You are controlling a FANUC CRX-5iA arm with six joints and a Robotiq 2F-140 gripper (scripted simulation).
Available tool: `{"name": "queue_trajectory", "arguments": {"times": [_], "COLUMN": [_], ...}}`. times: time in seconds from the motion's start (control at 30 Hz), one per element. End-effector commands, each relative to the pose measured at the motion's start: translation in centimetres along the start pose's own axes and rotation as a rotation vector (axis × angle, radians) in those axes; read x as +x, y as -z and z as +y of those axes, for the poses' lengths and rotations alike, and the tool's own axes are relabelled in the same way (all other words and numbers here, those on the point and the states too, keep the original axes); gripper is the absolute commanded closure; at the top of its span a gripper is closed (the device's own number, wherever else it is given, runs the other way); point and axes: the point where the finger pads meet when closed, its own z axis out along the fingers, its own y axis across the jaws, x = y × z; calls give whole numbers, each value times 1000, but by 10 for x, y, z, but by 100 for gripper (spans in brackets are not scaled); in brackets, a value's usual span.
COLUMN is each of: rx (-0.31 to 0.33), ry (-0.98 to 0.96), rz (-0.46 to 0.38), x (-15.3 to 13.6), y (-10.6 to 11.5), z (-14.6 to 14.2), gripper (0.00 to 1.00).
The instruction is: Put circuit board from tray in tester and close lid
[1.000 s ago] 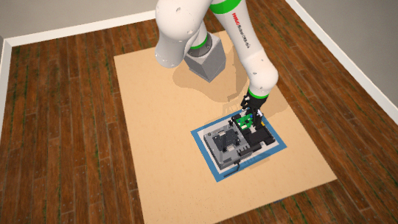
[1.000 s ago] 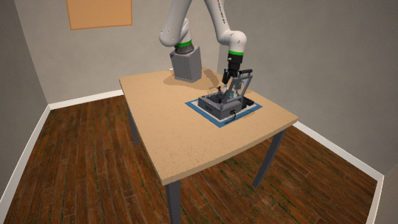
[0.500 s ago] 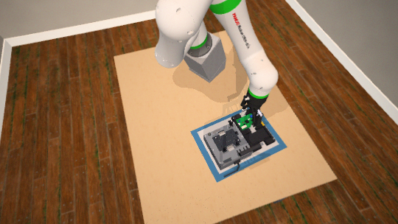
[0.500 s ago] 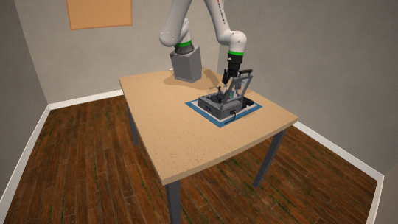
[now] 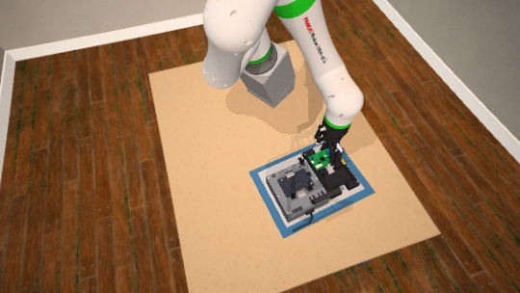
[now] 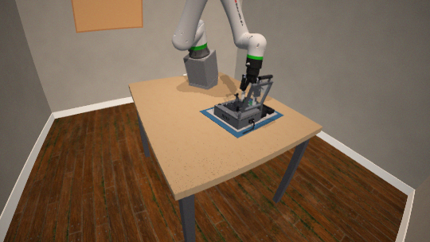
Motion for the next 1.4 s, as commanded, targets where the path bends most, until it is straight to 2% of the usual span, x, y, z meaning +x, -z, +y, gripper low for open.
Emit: {"name": "queue_trajectory", "arguments": {"times": [0.0, 0.3, 0.33, 0.77, 0.8, 1.37], "rx": [0, 0, 0, 0, 0, 0], "ry": [0, 0, 0, 0, 0, 0], "rz": [0, 0, 0, 0, 0, 0], "x": [0, 0, 0, 0, 0, 0], "y": [0, 0, 0, 0, 0, 0], "z": [0, 0, 0, 0, 0, 0], "gripper": [42, 42, 46, 46, 49, 51]}}
